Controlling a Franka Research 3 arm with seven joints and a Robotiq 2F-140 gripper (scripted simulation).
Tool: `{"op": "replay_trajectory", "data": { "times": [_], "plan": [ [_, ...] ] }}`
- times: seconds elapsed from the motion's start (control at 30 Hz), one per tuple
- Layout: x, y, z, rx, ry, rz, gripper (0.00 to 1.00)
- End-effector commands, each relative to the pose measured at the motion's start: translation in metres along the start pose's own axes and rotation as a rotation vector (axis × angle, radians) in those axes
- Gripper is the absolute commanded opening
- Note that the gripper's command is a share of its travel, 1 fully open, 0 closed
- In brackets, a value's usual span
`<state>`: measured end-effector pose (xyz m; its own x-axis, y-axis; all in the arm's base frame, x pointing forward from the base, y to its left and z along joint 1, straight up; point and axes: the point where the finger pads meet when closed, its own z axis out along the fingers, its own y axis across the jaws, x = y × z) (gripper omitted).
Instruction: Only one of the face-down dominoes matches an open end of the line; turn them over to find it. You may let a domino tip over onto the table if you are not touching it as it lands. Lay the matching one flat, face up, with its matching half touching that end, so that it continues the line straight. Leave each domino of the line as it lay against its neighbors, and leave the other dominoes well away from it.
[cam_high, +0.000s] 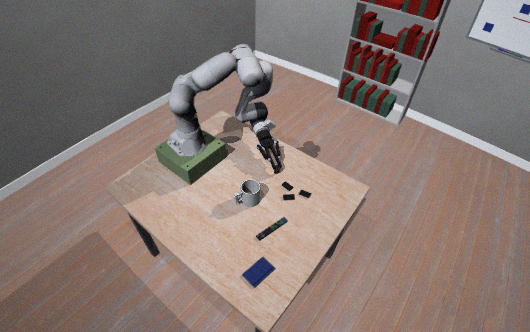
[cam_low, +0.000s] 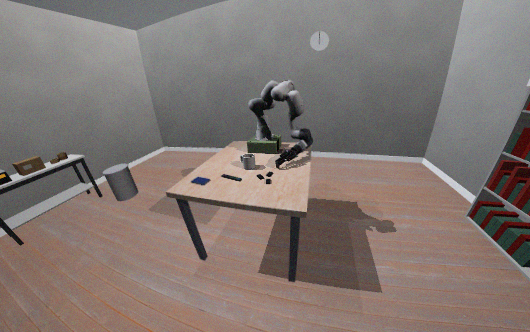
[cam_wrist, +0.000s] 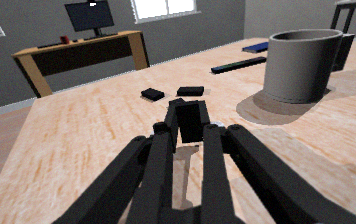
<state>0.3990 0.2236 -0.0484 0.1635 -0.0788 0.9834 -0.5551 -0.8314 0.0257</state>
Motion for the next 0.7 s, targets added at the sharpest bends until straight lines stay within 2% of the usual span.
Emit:
{"op": "replay_trajectory", "data": {
  "times": [0.0,0.67],
  "plan": [
    [-0.0033,-0.0016,0.0015,0.002,0.006,0.028,0.23],
    [-0.0071,-0.0017,0.0022,0.002,0.006,0.028,0.23]
  ]
}}
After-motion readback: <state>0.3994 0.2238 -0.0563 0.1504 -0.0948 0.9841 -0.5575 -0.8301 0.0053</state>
